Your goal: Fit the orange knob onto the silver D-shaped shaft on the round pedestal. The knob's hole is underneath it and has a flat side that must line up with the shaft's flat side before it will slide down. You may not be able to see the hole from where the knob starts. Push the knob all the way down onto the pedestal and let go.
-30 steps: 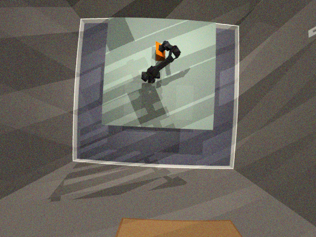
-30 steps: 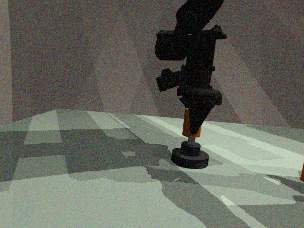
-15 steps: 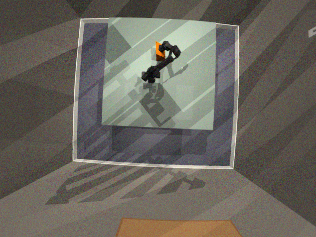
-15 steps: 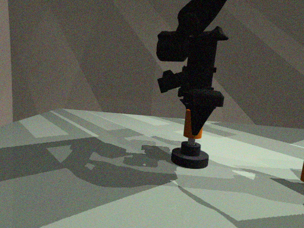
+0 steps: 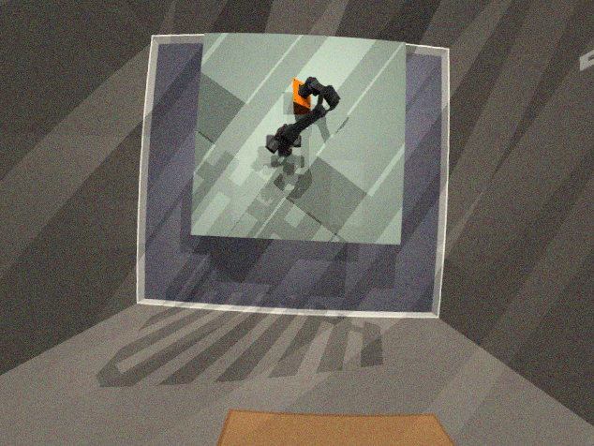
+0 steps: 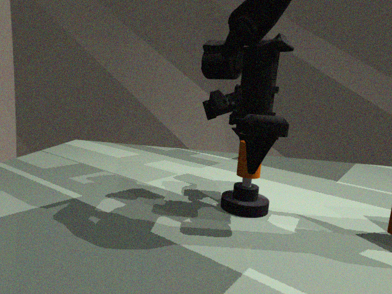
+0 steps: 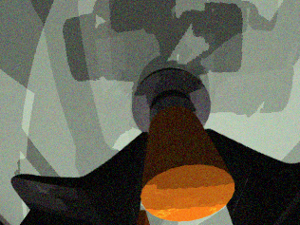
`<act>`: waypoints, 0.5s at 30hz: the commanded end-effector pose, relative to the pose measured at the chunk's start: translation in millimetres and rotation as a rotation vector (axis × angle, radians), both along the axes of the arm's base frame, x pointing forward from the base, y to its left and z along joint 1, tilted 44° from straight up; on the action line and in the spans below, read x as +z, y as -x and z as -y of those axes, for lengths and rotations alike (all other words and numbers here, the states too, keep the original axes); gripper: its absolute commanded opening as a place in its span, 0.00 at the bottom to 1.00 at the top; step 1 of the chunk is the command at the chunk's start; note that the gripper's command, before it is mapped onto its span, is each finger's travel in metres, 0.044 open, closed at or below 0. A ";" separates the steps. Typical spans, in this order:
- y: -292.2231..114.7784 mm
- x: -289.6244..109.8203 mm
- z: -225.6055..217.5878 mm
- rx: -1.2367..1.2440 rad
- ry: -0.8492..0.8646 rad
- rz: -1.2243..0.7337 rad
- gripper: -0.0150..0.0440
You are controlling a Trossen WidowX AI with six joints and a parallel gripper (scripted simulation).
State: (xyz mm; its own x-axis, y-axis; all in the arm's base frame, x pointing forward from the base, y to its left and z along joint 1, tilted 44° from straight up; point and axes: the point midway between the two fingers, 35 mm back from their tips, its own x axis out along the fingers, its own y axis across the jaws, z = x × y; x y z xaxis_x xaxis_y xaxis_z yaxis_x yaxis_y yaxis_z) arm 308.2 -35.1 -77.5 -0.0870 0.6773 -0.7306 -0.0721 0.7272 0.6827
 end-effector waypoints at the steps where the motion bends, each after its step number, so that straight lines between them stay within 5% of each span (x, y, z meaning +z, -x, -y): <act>1: -3.1 1.8 3.0 0.036 -0.001 0.041 0.25; 15: -3.0 -0.1 2.1 0.149 -0.014 0.146 0.25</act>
